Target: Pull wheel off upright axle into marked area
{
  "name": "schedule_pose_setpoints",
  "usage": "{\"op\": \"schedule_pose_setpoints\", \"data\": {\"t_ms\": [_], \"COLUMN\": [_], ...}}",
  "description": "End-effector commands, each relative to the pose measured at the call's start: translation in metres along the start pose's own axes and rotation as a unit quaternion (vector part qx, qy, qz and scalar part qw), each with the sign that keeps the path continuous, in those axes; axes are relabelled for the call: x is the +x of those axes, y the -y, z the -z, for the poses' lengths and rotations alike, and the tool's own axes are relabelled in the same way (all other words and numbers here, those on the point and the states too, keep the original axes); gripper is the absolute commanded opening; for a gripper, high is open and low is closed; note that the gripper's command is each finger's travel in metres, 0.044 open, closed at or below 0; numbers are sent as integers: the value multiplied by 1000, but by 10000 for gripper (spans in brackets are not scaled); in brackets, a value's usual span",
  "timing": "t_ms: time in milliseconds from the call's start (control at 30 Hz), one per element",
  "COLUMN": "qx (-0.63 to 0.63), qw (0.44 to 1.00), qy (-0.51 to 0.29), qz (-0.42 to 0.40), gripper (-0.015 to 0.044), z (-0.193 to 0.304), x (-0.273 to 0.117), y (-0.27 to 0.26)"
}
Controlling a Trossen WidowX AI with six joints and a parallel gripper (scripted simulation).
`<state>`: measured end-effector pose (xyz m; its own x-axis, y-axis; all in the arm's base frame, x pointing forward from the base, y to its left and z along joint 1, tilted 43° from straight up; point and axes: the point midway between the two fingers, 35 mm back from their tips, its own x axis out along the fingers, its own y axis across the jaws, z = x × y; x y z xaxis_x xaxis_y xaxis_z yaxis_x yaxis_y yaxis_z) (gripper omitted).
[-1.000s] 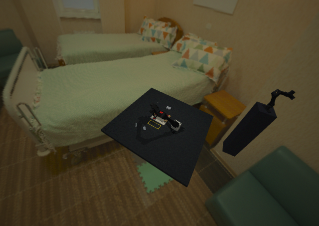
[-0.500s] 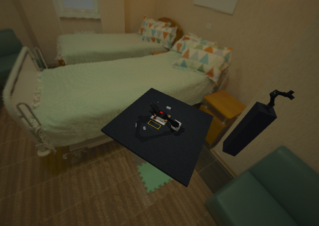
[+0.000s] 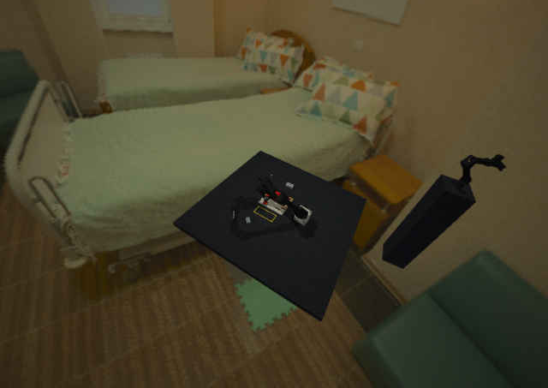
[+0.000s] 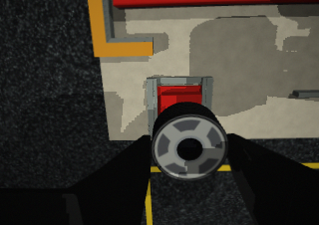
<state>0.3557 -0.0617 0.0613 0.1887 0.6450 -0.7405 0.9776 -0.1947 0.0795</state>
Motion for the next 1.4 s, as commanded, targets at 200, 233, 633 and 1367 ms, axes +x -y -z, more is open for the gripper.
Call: {"op": "schedule_pose_setpoints", "data": {"t_ms": [200,233,633,1367], "qx": [-1,-1,-1,0], "qw": [1000,1000,1000,1000], "qy": [0,0,0,0], "qz": [-1,-1,-1,-2], "gripper": [0,0,0,0], "z": [0,0,0,-1], "x": [-5,-5,-9,-33], "y": [0,0,0,0]}}
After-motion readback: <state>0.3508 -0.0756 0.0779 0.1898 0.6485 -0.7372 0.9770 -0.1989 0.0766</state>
